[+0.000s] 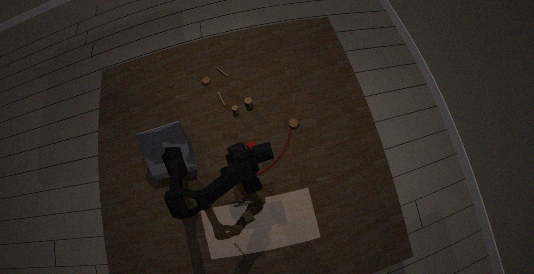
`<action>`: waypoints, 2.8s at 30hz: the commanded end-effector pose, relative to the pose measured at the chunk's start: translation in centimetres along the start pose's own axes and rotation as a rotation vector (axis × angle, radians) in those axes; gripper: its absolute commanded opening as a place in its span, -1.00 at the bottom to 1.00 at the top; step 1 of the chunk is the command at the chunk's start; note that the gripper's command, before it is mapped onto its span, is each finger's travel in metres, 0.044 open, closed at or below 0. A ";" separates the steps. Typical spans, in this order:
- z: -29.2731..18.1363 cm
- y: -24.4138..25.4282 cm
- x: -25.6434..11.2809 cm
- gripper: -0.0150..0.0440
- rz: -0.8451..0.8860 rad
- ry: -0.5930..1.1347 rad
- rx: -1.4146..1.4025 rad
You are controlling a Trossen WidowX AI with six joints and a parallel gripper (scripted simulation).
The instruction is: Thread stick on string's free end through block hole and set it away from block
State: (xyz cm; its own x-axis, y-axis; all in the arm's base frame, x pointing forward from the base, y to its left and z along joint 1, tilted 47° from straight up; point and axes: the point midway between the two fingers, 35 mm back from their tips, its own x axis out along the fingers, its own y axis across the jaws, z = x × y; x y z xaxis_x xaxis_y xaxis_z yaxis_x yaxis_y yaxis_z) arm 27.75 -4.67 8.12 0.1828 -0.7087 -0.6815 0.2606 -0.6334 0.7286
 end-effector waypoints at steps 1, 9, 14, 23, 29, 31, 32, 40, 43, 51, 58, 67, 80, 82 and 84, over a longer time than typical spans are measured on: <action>0.0 -0.1 0.6 -0.08 0.000 -0.003 -0.008; 0.0 -0.1 1.9 -0.08 0.000 -0.003 -0.008; 0.0 -0.1 2.8 -0.08 0.000 -0.003 -0.008; 0.1 -0.1 4.2 -0.08 0.002 -0.003 -0.008; 0.2 0.0 5.1 -0.08 0.005 -0.004 -0.008; 0.2 0.0 5.1 -0.08 0.005 -0.004 -0.008; 0.2 0.0 5.1 -0.08 0.005 -0.004 -0.008; 0.2 0.1 5.0 -0.49 0.008 -0.003 -0.002; 0.2 0.1 5.0 -0.49 0.008 -0.003 -0.002; 0.2 0.1 4.6 -0.49 0.007 -0.003 -0.002; 0.1 0.0 3.7 -0.49 0.004 -0.003 -0.002; 0.0 0.0 2.6 -0.49 0.003 -0.003 -0.002; 0.0 0.0 0.9 -0.49 0.003 -0.003 -0.002; 0.0 0.0 0.6 -0.49 0.003 -0.003 -0.002; 0.0 0.0 0.4 -0.49 0.003 -0.003 -0.002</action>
State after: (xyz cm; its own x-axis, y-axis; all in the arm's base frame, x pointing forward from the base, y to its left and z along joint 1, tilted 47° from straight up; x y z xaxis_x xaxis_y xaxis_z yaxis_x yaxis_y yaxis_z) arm 27.72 -5.20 7.35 0.1721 -0.7112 -0.6816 0.2721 -0.6307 0.7268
